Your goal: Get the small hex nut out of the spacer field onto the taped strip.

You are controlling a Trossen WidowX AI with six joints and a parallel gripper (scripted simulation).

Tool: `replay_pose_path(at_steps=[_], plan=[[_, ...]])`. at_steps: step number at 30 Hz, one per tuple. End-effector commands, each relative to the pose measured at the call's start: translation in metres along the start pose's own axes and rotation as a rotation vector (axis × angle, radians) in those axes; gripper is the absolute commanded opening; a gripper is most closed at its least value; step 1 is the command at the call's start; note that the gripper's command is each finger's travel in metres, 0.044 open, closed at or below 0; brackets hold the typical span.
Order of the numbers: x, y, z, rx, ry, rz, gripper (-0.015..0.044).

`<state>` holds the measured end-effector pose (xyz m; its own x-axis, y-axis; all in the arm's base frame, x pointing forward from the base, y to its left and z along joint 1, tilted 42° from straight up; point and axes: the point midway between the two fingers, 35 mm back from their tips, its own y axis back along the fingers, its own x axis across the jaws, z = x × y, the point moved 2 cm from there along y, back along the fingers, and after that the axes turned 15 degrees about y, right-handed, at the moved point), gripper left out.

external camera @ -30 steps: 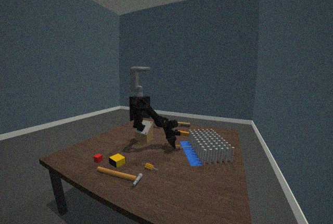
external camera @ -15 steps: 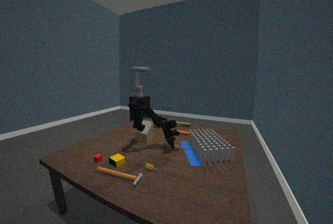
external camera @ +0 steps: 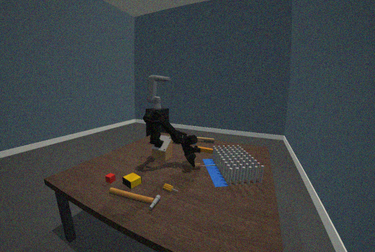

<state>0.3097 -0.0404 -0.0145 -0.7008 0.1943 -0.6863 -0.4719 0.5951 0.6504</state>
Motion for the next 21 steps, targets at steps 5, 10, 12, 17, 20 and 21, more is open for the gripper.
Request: replay_pose_path(at_steps=[5,10,12,17,20,21], plan=[[0.001,0.002,-0.004,-0.003,0.002,-0.001,0.0],[0.002,0.003,-0.007,-0.003,0.003,-0.001,0.0],[0.002,0.004,-0.008,-0.003,0.003,-0.001,0.0],[0.003,0.005,-0.011,-0.003,0.003,-0.001,0.0],[0.003,0.005,-0.013,-0.003,0.003,-0.001,0.0],[0.003,0.005,-0.013,-0.003,0.003,-0.001,0.0]])
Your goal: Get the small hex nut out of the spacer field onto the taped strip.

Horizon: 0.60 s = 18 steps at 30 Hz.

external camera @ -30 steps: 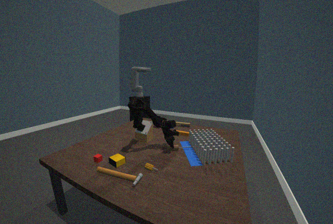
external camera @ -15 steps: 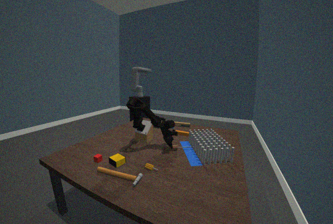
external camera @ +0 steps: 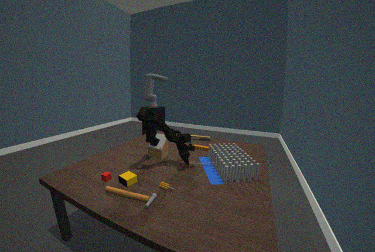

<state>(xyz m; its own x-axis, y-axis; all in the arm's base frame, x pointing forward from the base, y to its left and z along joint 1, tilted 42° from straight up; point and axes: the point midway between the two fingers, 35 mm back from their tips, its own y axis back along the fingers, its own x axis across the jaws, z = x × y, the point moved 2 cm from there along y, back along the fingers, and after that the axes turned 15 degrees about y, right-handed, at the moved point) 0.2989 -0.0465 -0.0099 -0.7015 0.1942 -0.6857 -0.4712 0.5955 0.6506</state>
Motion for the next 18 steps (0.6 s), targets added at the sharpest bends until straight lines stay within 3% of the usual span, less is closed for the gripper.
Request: replay_pose_path(at_steps=[1,18], plan=[[0.0004,0.0012,-0.0018,-0.003,0.002,-0.001,0.0],[0.0029,0.0046,-0.0109,-0.003,0.003,-0.001,0.0]])
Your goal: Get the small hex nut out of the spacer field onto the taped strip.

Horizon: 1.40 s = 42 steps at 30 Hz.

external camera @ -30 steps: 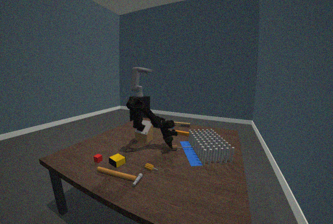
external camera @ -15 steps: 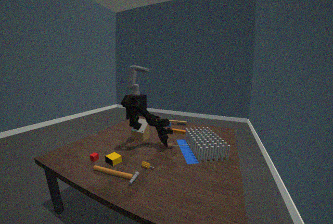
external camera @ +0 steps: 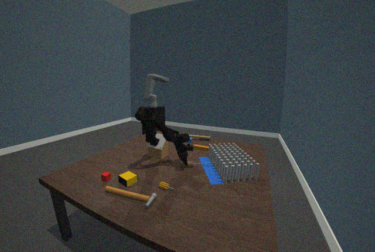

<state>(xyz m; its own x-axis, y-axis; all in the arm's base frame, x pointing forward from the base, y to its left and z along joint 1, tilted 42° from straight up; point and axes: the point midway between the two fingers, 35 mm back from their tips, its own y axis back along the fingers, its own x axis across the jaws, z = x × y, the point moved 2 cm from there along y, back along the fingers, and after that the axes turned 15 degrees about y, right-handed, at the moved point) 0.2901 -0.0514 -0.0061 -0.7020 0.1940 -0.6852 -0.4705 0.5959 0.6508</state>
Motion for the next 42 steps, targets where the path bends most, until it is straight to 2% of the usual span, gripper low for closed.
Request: replay_pose_path(at_steps=[1,42], plan=[[0.0,0.001,-0.002,-0.003,0.002,-0.001,0.0],[0.006,0.009,-0.022,-0.003,0.003,0.0,0.0]])
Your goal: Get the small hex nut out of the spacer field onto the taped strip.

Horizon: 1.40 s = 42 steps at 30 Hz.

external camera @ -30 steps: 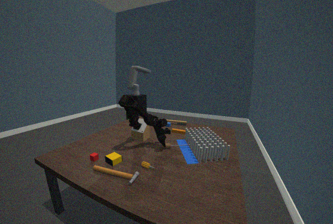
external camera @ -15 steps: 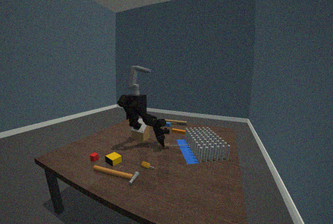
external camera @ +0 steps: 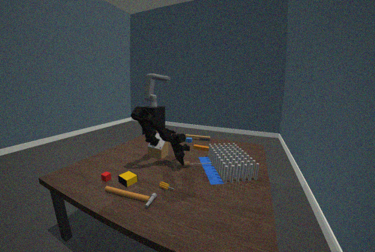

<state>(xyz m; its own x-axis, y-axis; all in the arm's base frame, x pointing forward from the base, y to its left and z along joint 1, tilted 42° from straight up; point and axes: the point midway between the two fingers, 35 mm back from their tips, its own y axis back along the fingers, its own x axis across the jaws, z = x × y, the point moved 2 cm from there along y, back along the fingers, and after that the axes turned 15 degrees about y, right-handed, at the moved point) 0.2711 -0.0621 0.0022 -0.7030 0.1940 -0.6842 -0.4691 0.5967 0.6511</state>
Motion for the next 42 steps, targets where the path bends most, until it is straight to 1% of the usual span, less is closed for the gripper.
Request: replay_pose_path(at_steps=[1,42], plan=[[0.0,0.001,-0.001,-0.004,0.002,-0.001,0.0],[-0.008,0.02,0.0,-0.004,-0.003,-0.002,0.0]])
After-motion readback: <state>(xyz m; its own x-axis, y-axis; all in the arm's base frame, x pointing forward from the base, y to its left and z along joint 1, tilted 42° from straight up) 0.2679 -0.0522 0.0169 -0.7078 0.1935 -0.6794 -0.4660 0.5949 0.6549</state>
